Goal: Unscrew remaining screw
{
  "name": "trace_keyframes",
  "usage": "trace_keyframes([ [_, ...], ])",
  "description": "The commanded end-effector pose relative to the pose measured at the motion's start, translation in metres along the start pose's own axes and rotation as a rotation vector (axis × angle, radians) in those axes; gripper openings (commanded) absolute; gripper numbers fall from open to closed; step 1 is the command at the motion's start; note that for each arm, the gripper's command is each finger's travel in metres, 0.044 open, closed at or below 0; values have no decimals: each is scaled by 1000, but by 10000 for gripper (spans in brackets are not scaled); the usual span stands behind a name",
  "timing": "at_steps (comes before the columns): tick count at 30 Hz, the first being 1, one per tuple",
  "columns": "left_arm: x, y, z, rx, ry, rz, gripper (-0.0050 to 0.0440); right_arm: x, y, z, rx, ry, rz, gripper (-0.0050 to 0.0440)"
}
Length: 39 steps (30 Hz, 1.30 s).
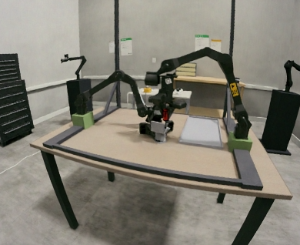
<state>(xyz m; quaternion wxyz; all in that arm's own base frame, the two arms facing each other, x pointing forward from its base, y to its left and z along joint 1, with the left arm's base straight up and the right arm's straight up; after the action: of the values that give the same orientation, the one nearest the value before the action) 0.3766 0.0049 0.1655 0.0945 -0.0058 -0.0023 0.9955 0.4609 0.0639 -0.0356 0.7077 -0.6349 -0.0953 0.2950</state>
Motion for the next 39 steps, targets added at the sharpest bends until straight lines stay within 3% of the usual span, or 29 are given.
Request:
trace_keyframes([
  [1,1,1,-1,-3,-9,135,130,2,-15,-1,-11,0,-36,245],
  [9,1,1,0,-5,-7,468,130,2,-15,-1,-11,0,-36,245],
  [14,1,1,0,-5,-7,467,130,2,-15,-1,-11,0,-36,245],
  [26,-2,0,3,-3,3,967,130,2,-15,-1,-11,0,-36,245],
  [39,-1,0,2,-3,1,1012,130,2,-15,-1,-11,0,-36,245],
])
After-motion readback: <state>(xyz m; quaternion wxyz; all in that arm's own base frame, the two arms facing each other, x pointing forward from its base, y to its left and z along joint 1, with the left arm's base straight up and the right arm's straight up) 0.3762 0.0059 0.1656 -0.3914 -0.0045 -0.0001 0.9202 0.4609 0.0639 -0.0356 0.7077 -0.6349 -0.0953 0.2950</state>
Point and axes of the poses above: on each arm, the point midway between the two fingers, 35 mm back from their tips, its own z axis back along the fingers, its own x axis across the jaws, y = z × x, the point moved 8 cm from there along z, back along the fingers, and after that the axes turned 14 degrees about z, right-handed, at the moved point
